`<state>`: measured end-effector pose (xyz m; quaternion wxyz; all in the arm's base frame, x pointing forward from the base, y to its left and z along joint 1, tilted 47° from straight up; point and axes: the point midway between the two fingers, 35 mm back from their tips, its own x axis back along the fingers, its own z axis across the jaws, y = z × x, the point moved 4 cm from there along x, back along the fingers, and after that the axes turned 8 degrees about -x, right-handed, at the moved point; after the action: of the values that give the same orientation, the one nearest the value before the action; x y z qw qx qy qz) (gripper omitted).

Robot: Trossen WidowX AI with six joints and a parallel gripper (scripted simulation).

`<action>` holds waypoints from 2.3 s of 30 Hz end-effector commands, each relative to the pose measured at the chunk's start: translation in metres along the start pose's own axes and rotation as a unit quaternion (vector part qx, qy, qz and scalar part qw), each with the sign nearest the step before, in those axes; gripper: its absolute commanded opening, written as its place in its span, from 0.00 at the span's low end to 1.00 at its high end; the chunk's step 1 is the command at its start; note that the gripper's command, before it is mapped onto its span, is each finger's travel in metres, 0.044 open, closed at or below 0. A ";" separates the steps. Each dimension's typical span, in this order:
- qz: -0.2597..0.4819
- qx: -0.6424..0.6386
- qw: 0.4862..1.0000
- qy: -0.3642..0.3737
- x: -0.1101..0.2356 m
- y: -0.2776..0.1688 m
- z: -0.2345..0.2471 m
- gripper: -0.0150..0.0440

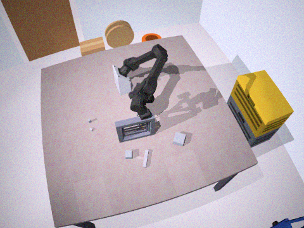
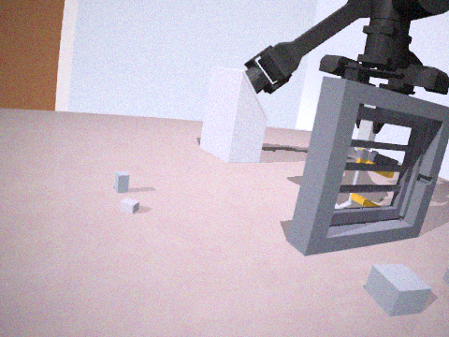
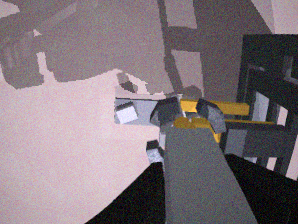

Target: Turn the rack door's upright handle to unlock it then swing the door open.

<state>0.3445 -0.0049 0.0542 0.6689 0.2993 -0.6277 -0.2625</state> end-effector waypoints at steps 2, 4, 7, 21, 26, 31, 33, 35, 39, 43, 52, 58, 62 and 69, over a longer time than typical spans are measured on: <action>-0.001 0.087 0.996 0.000 -0.001 0.001 0.000 0.27; -0.001 0.087 0.996 0.000 -0.001 0.001 0.000 0.27; -0.001 0.087 0.996 0.000 -0.001 0.001 0.000 0.27; -0.001 0.087 0.996 0.000 -0.001 0.001 0.000 0.67; -0.001 0.050 0.999 0.000 -0.001 0.001 0.000 0.73; 0.000 -0.073 0.997 0.000 -0.001 0.001 0.000 0.73; 0.000 -0.123 0.992 0.000 -0.001 0.001 0.000 0.73; 0.000 -0.172 0.985 0.000 -0.001 0.001 0.000 0.73; 0.000 -0.268 0.963 0.000 -0.001 0.001 0.000 0.73; 0.000 -0.362 0.932 0.000 -0.001 0.001 0.000 0.73; 0.000 -0.559 0.829 0.000 -0.001 0.001 0.000 0.73; 0.000 -0.676 0.737 0.000 -0.001 0.001 0.000 0.73; 0.000 -0.745 0.667 0.000 -0.001 0.001 0.000 0.73; 0.000 -0.849 0.528 0.000 -0.001 0.001 0.000 0.73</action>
<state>0.3446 -0.0042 0.0541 0.6512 -0.3367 -0.1862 -0.6541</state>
